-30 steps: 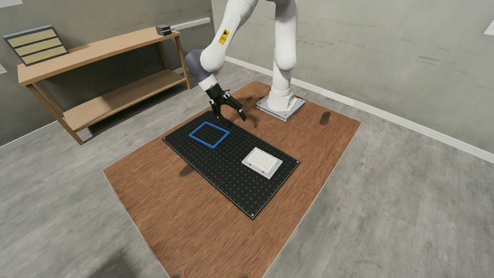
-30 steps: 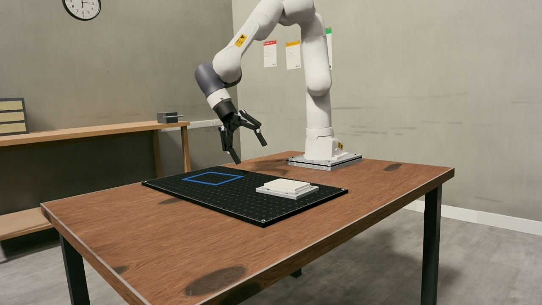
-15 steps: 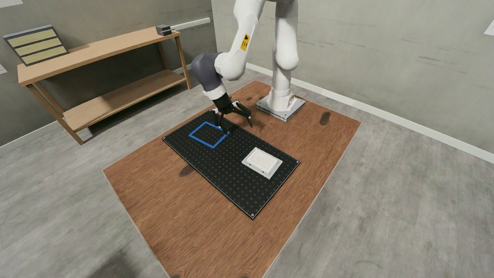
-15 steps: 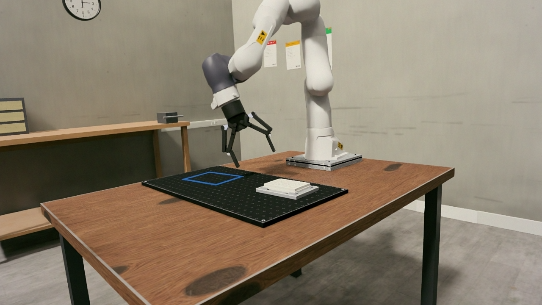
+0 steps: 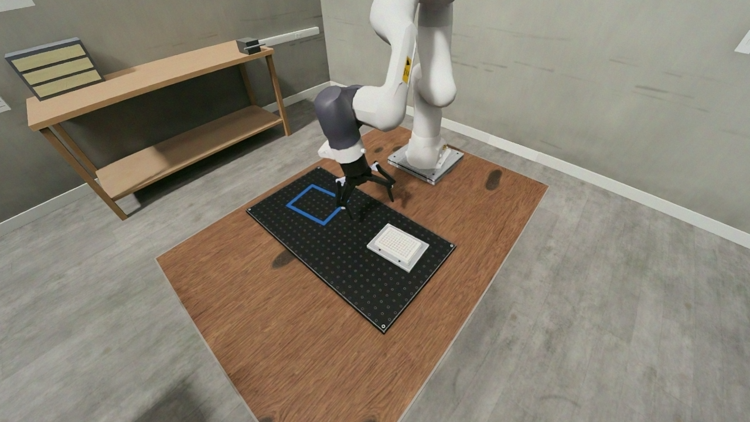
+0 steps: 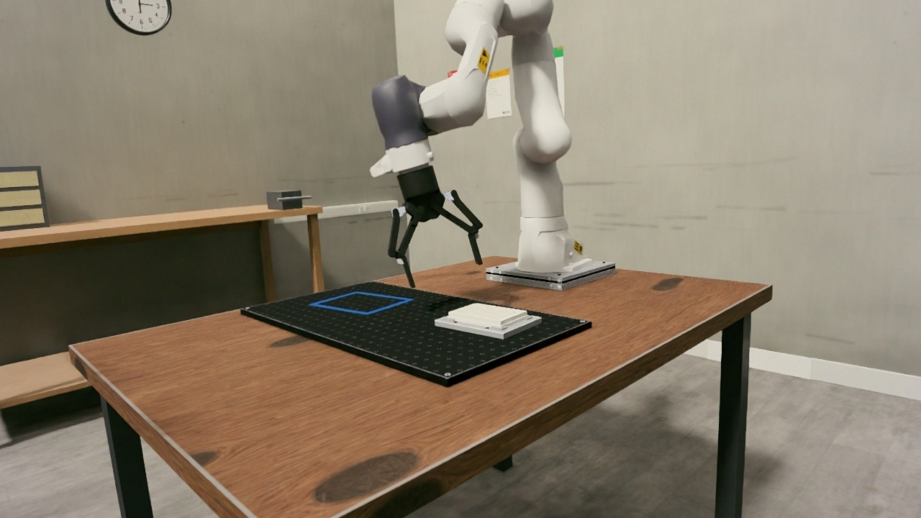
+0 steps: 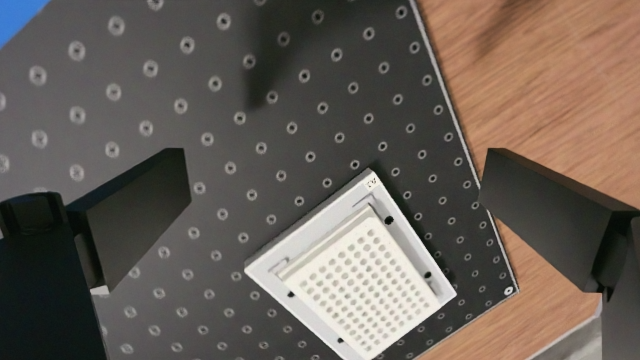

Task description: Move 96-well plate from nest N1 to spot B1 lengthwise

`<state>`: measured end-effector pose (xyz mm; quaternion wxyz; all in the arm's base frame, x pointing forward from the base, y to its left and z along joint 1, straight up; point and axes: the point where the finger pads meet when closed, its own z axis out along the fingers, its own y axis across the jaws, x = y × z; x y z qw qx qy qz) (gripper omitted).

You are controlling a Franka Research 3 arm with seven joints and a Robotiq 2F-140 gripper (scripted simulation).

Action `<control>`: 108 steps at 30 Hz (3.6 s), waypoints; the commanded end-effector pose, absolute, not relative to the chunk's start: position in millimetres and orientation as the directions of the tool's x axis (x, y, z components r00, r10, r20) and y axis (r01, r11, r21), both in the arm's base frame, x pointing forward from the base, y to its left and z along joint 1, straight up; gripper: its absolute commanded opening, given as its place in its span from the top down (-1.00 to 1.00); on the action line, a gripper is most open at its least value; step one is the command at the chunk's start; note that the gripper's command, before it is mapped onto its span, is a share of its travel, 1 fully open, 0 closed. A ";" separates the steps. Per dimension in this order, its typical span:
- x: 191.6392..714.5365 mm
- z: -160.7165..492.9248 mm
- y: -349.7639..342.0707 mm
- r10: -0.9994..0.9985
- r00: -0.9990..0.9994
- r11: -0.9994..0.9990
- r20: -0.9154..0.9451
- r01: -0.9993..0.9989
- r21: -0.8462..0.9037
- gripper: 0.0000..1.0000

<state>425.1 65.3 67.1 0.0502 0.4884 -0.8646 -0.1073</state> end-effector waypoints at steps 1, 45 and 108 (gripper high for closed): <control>435.3 68.1 74.9 -0.901 -0.434 0.422 -0.024 -0.887 0.189 -1.00; 448.6 81.1 199.9 -0.998 0.068 -0.068 0.003 -0.998 0.003 -1.00; 448.5 17.9 199.7 -0.998 0.068 -0.068 0.003 -0.998 0.003 -1.00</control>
